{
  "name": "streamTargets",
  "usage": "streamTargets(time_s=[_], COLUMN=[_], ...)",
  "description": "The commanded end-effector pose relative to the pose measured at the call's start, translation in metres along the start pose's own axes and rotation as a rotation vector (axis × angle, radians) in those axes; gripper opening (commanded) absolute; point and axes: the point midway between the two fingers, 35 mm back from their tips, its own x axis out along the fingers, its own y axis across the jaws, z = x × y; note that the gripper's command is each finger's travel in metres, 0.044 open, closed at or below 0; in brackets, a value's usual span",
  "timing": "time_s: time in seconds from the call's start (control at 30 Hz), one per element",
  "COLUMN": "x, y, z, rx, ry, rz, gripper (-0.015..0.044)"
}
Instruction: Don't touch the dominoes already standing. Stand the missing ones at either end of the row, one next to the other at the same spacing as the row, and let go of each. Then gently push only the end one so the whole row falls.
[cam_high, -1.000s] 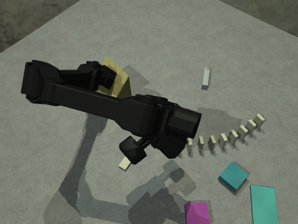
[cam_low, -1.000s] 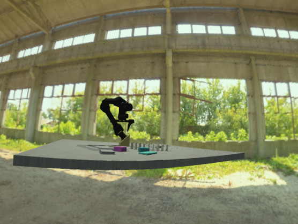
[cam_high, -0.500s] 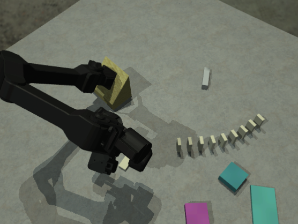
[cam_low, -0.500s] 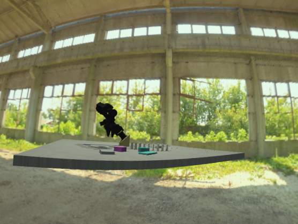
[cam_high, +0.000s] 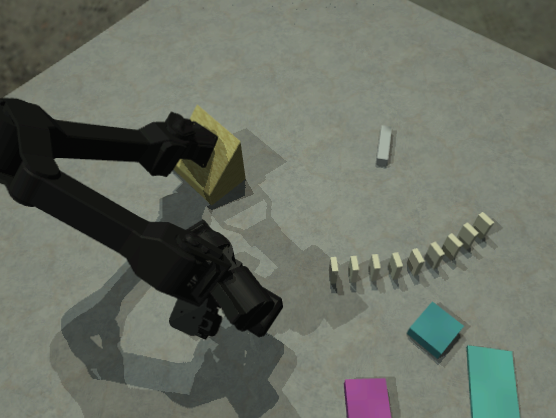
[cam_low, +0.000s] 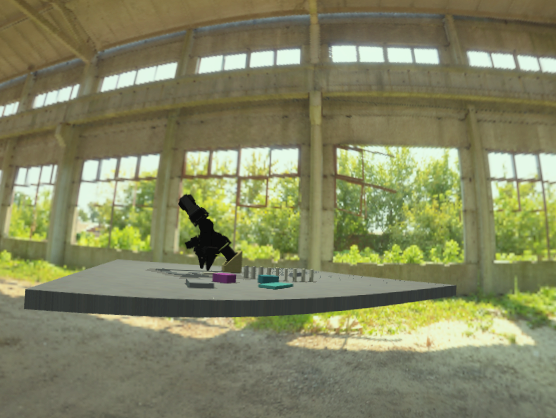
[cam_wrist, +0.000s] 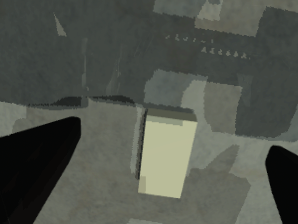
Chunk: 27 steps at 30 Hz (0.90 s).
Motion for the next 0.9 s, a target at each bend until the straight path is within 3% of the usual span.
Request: streamTargets(time_s=[0.0, 0.5, 0.87], x=[0.007, 0.022, 0.022], y=[0.001, 0.002, 0.002], z=[-0.001, -0.001, -0.001], rx=[-0.005, -0.005, -0.005], ry=[-0.005, -0.006, -0.006], rz=[0.005, 0.005, 0.005], gripper=[0.0440, 0.0440, 0.0151])
